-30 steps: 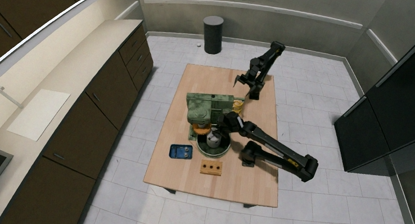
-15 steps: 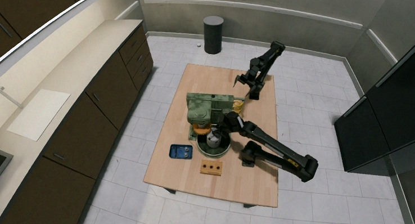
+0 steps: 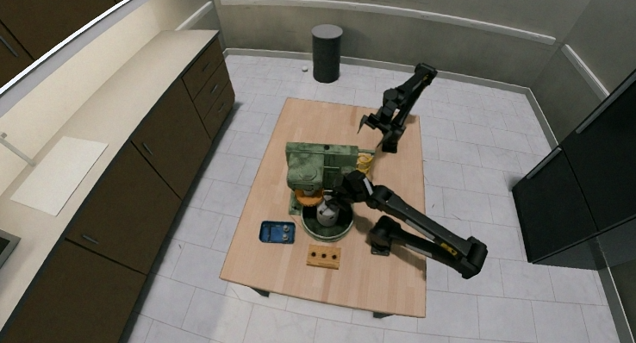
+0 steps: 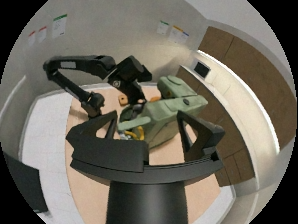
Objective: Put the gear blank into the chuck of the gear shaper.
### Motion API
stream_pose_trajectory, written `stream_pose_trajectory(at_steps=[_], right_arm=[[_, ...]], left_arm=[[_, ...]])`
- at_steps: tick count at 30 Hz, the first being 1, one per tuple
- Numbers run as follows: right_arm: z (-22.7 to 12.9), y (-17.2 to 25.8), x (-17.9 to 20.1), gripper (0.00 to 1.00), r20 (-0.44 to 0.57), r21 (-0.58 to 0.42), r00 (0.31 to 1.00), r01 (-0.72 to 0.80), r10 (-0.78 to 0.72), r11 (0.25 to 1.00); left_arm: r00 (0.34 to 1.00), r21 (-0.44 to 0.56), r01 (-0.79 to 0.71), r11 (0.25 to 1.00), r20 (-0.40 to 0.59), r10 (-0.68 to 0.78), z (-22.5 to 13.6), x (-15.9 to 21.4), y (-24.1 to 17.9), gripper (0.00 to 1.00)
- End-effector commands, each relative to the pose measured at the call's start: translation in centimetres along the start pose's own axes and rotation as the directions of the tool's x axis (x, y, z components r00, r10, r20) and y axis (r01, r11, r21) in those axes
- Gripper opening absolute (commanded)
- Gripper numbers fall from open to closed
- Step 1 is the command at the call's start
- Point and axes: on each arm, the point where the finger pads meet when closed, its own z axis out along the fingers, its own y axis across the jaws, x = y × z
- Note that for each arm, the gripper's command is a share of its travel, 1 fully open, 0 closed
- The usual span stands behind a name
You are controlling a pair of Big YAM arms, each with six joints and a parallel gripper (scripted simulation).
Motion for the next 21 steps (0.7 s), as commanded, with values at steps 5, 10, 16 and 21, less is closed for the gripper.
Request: stream_pose_trajectory(at_steps=[5,10,16,21], right_arm=[[-0.4,-1.5,-2.8,1.0,0.044,0.031,0.999,-0.02,0.018,0.999],[-0.4,-1.5,-2.8,1.0,0.044,0.031,0.999,-0.02,0.018,0.999],[-0.4,-1.5,-2.8,1.0,0.044,0.031,0.999,-0.02,0.018,0.999],[-0.4,-1.5,-2.8,1.0,0.044,0.031,0.999,-0.02,0.018,0.999]], left_arm=[[0.998,-0.016,-0.02,1.0,-0.067,0.019,0.8,1.2,0.2,0.23],[0.998,-0.016,-0.02,1.0,-0.067,0.019,0.8,1.2,0.2,0.23],[0.998,-0.015,-0.013,1.0,-0.061,0.012,0.5,0.4,0.2,0.23],[0.996,-0.021,-0.017,1.0,-0.082,0.015,1.6,2.7,0.5,0.23]])
